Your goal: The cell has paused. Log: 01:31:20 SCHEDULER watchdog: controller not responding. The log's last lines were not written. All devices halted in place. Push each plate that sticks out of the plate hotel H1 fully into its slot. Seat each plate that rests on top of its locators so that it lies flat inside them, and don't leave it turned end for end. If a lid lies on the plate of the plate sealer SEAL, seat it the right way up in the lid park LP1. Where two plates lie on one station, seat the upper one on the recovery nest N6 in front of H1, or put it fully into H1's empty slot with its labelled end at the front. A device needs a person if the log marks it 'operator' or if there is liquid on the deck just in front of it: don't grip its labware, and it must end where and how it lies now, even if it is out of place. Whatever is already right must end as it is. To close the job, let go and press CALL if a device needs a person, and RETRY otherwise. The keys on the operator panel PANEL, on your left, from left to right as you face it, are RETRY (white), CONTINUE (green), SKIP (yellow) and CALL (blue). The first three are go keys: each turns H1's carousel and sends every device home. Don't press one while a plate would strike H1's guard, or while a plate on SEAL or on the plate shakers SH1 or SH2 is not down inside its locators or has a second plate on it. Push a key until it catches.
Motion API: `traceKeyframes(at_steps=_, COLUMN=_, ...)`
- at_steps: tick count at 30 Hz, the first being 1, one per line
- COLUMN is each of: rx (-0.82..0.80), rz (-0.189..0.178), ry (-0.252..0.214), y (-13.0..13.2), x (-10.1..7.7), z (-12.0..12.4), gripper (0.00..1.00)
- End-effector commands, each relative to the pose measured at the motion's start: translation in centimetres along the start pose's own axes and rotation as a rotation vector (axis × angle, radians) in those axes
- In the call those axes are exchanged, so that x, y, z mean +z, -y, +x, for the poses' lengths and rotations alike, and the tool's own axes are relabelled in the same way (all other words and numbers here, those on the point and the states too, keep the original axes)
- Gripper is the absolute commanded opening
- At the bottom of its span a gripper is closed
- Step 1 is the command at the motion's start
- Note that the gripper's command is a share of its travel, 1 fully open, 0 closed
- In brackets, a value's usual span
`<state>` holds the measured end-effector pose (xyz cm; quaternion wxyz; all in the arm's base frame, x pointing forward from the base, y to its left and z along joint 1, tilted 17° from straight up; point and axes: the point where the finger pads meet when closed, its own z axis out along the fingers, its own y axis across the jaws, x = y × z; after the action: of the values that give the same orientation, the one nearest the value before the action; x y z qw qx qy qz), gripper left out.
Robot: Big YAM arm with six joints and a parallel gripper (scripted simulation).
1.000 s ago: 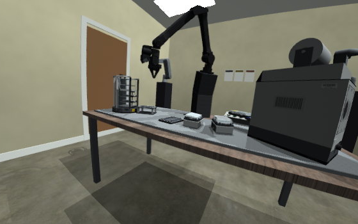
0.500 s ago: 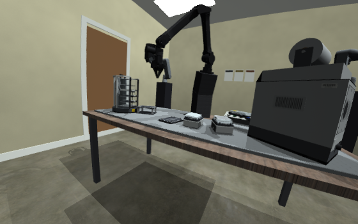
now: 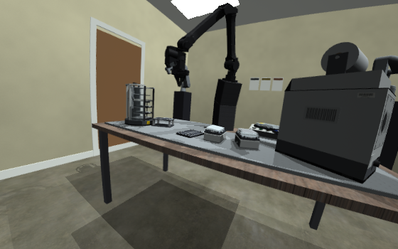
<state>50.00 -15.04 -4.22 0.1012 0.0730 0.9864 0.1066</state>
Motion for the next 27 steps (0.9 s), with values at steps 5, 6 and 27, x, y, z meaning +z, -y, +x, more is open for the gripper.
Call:
traceKeyframes(at_steps=5, rx=0.011, rz=0.006, ry=0.022, y=-2.5, x=-0.7, z=-0.5, gripper=0.00)
traceKeyframes(at_steps=6, rx=0.011, rz=0.006, ry=0.020, y=-2.9, x=-0.7, z=-0.5, gripper=0.00)
traceKeyframes(at_steps=27, rx=0.018, rz=0.001, ry=-0.005, y=-8.9, x=0.2, z=-0.5, gripper=0.00)
